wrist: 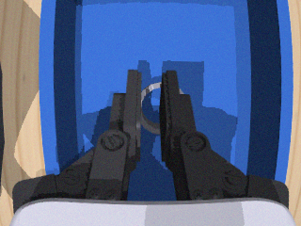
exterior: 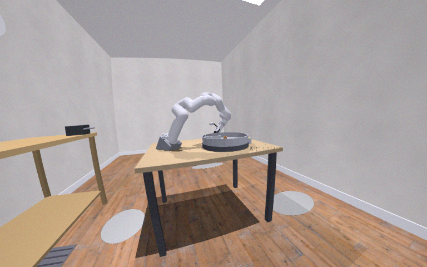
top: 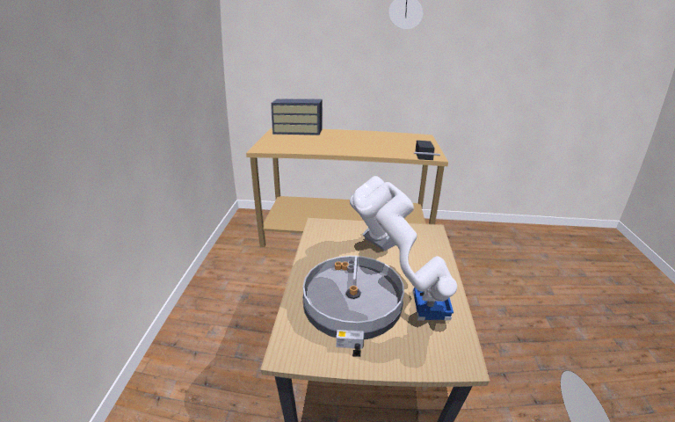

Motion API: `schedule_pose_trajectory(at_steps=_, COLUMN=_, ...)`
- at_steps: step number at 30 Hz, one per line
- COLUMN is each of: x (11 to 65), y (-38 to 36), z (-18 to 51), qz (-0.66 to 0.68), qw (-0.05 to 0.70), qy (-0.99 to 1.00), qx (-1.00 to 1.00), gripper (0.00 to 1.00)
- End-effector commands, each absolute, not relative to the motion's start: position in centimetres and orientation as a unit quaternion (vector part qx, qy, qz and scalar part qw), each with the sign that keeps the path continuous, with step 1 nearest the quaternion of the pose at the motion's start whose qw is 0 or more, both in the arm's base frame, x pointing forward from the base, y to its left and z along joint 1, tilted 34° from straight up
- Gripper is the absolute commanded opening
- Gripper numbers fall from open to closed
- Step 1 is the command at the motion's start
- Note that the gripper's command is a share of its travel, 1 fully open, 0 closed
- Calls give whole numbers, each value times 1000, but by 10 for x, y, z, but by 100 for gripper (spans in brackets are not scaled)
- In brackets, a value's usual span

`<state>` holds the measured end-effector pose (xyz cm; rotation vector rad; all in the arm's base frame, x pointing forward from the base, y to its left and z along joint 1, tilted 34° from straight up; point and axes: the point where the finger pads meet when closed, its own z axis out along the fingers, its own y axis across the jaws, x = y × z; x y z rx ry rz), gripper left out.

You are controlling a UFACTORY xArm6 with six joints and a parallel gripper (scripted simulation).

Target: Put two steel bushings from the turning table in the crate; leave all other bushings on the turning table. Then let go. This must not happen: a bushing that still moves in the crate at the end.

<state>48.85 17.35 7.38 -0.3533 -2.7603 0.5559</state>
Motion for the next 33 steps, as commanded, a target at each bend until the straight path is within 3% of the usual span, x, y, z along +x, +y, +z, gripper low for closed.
schedule_pose_trajectory(at_steps=1, x=489, y=176, z=77, qz=193, qw=149, qy=-962, qx=-123, gripper=12)
schedule_pose_trajectory(at_steps=33, x=456, y=218, z=156, qz=193, qw=149, qy=-962, qx=-123, gripper=12)
